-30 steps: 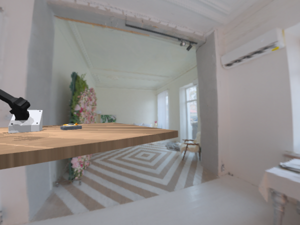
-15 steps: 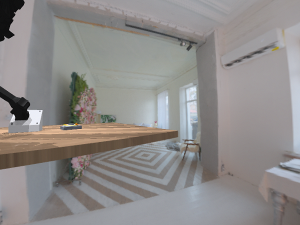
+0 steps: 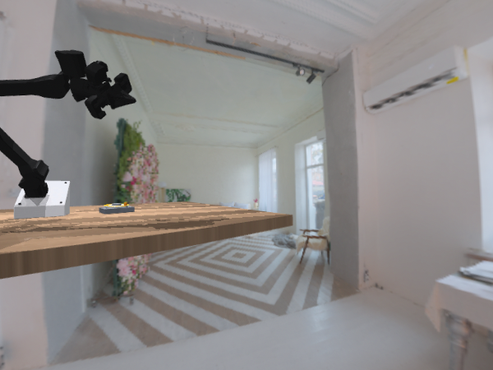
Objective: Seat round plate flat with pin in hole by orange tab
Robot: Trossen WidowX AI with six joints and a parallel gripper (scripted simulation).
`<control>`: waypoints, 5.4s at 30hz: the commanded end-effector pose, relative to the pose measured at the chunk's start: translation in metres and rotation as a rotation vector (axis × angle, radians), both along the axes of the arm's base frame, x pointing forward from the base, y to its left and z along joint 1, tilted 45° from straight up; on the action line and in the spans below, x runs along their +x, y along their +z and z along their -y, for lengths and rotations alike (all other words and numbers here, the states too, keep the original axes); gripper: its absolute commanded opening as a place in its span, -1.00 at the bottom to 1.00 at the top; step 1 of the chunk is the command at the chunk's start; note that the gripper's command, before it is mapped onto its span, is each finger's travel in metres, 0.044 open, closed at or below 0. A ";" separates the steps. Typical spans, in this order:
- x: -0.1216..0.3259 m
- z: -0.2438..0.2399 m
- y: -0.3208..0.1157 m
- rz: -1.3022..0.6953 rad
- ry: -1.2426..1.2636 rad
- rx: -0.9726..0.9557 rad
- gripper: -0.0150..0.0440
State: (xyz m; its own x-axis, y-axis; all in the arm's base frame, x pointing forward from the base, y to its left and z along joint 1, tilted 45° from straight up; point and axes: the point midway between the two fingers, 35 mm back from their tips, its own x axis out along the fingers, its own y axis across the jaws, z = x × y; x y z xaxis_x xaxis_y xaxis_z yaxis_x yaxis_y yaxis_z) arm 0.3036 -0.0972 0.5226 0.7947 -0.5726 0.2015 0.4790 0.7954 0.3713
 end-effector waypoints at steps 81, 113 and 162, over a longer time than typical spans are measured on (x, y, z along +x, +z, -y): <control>0.045 -0.044 -0.506 -1.922 -0.053 -0.263 -0.49; 0.035 -0.075 -0.532 -1.922 -0.051 -0.262 -0.49; -0.004 -0.092 -0.548 -1.924 -0.049 -0.261 -0.49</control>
State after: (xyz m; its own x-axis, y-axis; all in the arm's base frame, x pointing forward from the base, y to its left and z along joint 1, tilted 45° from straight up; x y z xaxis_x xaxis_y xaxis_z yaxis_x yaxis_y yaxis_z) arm 0.3041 -0.0041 -0.0233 0.0152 -0.7042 -0.7098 0.0564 0.7094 -0.7026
